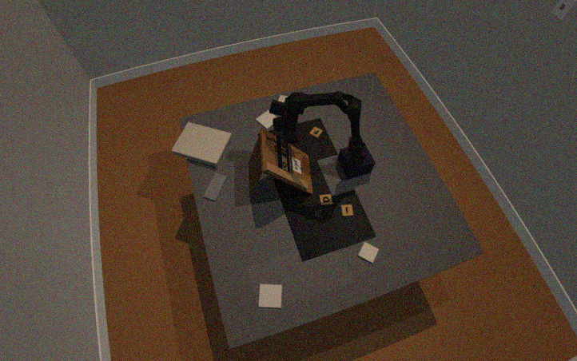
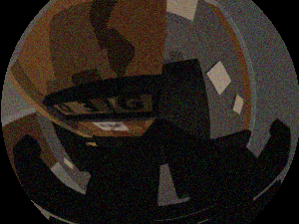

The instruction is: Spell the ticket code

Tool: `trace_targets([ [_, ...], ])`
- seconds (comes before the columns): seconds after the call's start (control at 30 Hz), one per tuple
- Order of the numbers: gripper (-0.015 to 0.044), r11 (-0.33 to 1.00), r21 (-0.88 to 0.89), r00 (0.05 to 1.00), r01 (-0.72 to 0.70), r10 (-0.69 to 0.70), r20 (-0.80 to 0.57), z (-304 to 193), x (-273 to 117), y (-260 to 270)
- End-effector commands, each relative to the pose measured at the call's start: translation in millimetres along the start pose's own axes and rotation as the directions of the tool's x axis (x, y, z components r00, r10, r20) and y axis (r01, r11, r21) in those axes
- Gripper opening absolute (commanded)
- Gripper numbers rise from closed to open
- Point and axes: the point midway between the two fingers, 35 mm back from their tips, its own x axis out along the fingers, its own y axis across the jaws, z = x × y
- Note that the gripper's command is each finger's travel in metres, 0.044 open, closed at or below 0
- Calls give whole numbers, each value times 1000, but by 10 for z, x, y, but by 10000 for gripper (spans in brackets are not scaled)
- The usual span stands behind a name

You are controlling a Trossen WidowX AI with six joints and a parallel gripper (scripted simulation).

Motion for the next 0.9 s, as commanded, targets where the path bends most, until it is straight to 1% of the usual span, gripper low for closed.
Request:
trace_targets([
  [0.0,0,1000,-3,1000,6,-6,2,25,21,-7],
  [0.87,0,1000,-3,1000,6,-6,3,134,92,-27],
])
